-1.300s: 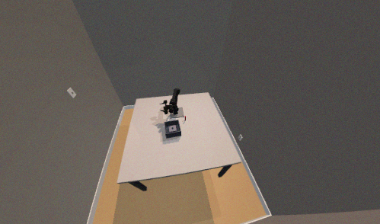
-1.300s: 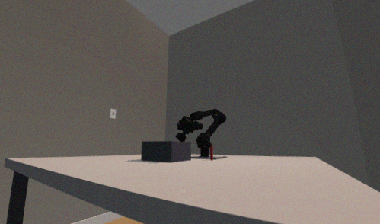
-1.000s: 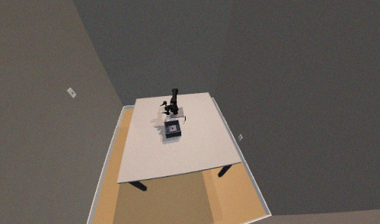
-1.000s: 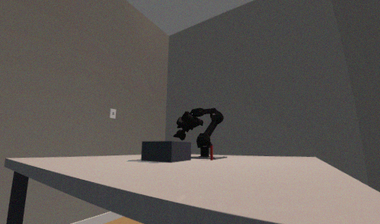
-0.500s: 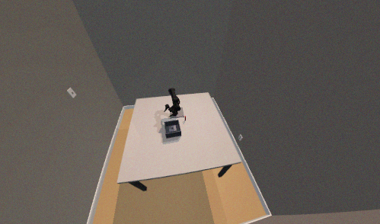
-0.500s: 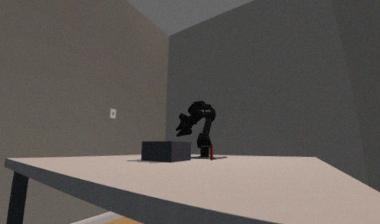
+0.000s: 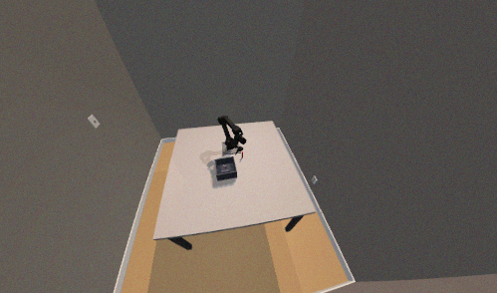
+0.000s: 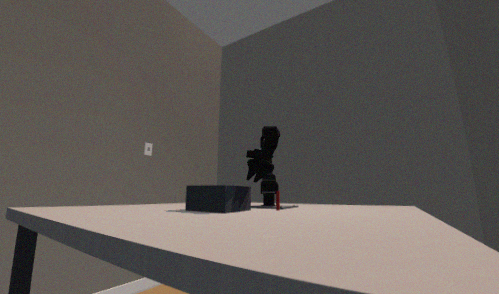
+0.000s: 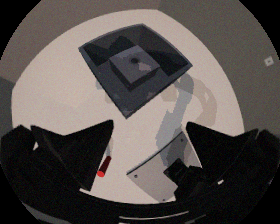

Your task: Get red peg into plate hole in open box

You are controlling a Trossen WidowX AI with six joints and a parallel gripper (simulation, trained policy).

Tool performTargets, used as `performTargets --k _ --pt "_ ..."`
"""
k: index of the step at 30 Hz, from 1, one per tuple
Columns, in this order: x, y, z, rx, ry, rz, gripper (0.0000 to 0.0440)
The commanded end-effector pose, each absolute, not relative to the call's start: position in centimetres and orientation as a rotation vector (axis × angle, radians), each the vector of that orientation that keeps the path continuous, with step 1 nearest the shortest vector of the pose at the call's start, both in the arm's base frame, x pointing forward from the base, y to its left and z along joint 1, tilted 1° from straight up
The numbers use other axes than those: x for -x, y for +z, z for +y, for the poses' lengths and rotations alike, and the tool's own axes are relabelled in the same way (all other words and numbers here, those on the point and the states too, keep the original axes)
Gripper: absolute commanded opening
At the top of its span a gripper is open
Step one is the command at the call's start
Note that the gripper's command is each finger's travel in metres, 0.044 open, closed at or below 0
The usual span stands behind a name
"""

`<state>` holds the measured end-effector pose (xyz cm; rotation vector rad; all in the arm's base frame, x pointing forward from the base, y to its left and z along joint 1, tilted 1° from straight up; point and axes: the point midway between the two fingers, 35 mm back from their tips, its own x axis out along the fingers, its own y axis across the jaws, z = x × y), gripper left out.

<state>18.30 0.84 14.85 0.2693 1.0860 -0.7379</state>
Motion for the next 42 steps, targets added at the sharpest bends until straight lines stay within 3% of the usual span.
performTargets --k 1,12,25,39,42 --pt "-18.4 14.3 3.2 -0.328 -0.704 1.131 0.044" --pt "-18.4 11.2 8.7 -0.428 -0.626 1.219 0.044" --pt "-18.3 5.7 10.8 -0.441 -0.596 1.248 0.0427" --pt "-17.5 3.2 10.4 -0.404 -0.662 1.331 0.0067" --pt "-17.4 3.1 10.2 -0.388 -0.678 1.34 0.001"
